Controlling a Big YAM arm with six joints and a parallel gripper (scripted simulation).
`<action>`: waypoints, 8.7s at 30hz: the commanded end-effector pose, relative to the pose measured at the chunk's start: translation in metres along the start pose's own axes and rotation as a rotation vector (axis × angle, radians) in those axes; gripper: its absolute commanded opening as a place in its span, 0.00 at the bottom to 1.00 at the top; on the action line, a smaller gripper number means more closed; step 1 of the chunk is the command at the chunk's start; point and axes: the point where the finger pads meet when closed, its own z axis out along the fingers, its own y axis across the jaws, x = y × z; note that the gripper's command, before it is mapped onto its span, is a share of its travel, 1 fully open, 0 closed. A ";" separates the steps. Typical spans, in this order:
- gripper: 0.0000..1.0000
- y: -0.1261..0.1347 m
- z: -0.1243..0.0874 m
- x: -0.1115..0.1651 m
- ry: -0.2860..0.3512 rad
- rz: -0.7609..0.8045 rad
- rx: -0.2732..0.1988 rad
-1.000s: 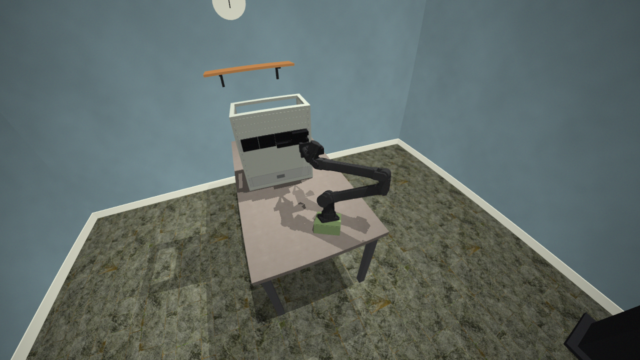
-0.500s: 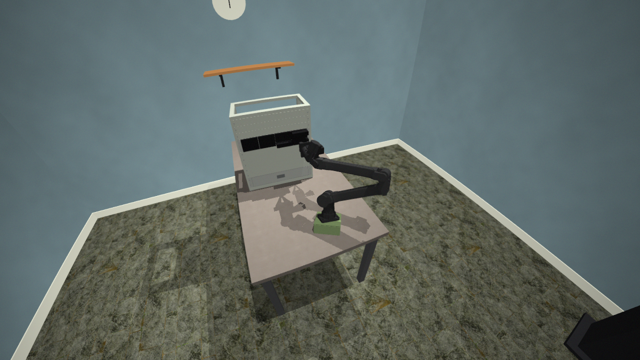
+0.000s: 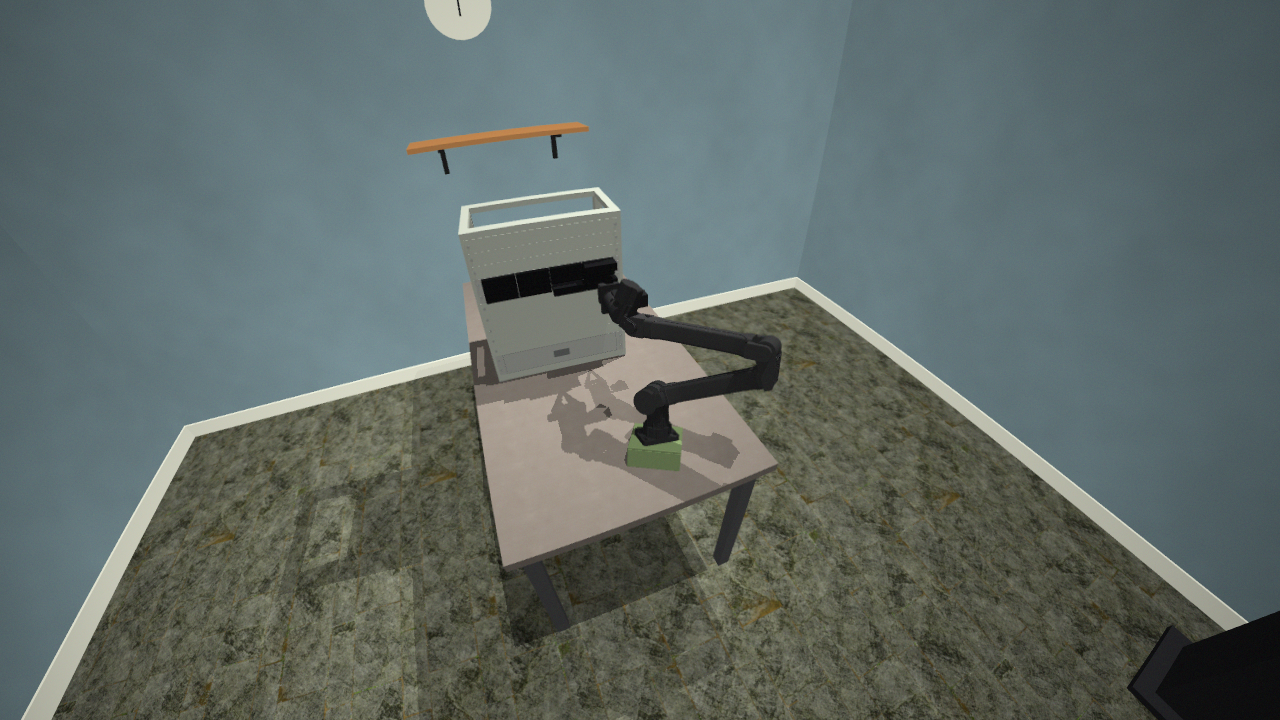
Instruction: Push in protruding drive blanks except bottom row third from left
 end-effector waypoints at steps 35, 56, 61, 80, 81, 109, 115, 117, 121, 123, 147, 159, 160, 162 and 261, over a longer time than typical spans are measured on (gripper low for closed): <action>0.00 0.032 0.055 -0.011 -0.033 0.044 -0.052; 0.00 0.027 0.063 -0.010 -0.029 0.036 -0.042; 0.00 0.027 0.063 -0.010 -0.029 0.036 -0.042; 0.00 0.027 0.063 -0.010 -0.029 0.036 -0.042; 0.00 0.027 0.063 -0.010 -0.029 0.036 -0.042; 0.00 -0.002 -0.053 -0.003 -0.005 0.015 -0.010; 0.00 0.016 -0.051 -0.007 -0.014 0.034 -0.021; 0.00 0.024 -0.050 -0.010 -0.019 0.045 -0.028; 0.00 0.030 -0.050 -0.011 -0.020 0.050 -0.029; 0.00 0.037 -0.052 -0.010 -0.018 0.047 -0.025; 0.00 0.085 -0.052 -0.019 -0.030 0.051 -0.013; 0.00 0.087 -0.011 -0.014 -0.025 0.037 -0.017; 0.00 0.087 -0.008 -0.014 -0.025 0.036 -0.017; 0.00 0.087 -0.002 -0.014 -0.025 0.036 -0.019; 0.00 0.087 0.054 -0.012 -0.033 0.047 -0.046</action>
